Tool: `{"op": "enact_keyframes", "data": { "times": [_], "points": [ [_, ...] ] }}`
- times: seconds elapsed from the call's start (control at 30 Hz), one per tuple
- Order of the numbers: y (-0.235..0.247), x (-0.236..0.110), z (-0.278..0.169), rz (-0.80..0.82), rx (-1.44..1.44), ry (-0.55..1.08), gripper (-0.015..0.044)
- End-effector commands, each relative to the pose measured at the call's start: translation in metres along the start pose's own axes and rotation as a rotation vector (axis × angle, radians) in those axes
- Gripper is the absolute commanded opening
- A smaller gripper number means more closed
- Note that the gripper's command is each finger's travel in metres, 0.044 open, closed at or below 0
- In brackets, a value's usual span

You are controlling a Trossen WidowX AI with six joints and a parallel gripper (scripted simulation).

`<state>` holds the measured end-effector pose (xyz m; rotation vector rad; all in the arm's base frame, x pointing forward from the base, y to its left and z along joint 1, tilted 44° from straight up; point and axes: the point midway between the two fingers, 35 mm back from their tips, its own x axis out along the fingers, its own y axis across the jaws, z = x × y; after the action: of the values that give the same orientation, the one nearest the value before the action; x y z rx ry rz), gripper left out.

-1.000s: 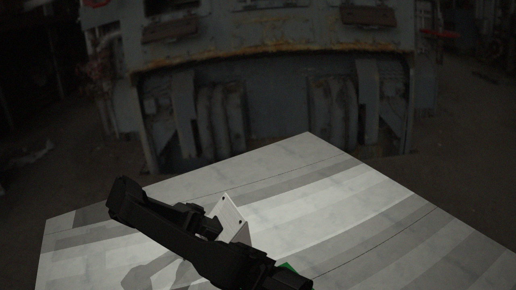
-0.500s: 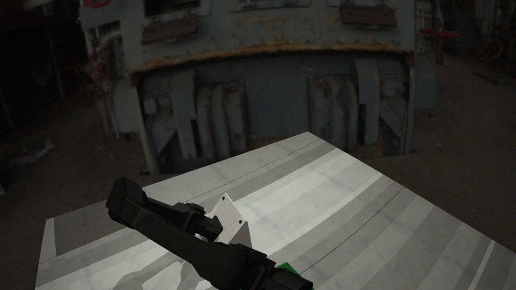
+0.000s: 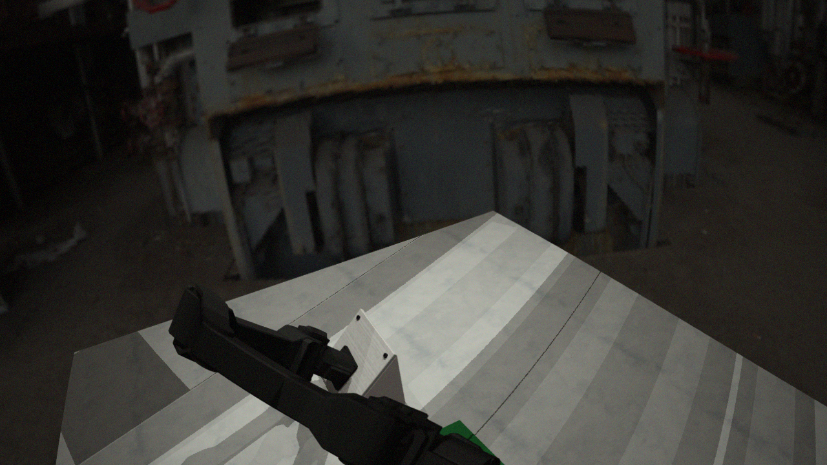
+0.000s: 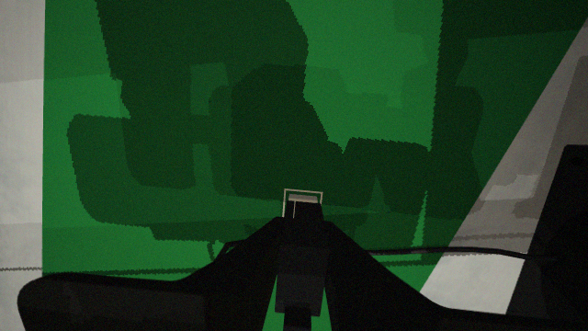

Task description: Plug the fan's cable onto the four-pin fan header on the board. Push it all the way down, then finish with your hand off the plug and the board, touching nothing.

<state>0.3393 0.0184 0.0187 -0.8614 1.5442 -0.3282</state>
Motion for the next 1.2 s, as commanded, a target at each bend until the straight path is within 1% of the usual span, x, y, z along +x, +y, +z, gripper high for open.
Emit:
{"op": "enact_keyframes", "data": {
  "times": [0.0, 0.17, 0.5, 0.6, 0.63, 0.73, 0.77, 0.97, 1.17],
  "points": [
    [-0.001, 0.004, 0.000, -0.003, -0.003, 0.002, 0.0000],
    [-0.001, 0.007, 0.000, -0.004, -0.003, 0.002, 0.0000],
    [0.000, 0.004, 0.000, -0.001, -0.001, 0.000, 0.0260],
    [0.000, 0.002, 0.000, -0.001, -0.001, 0.000, 0.0260],
    [0.000, -0.005, 0.001, -0.001, -0.001, 0.000, 0.0260],
    [0.001, -0.042, 0.001, -0.001, -0.003, 0.001, 0.0260],
    [0.001, -0.049, 0.000, -0.001, -0.004, 0.001, 0.0260],
    [0.001, -0.052, 0.006, -0.001, -0.004, 0.001, 0.0260],
    [0.004, -0.058, 0.055, -0.001, -0.002, -0.001, 0.0260]
  ]
}}
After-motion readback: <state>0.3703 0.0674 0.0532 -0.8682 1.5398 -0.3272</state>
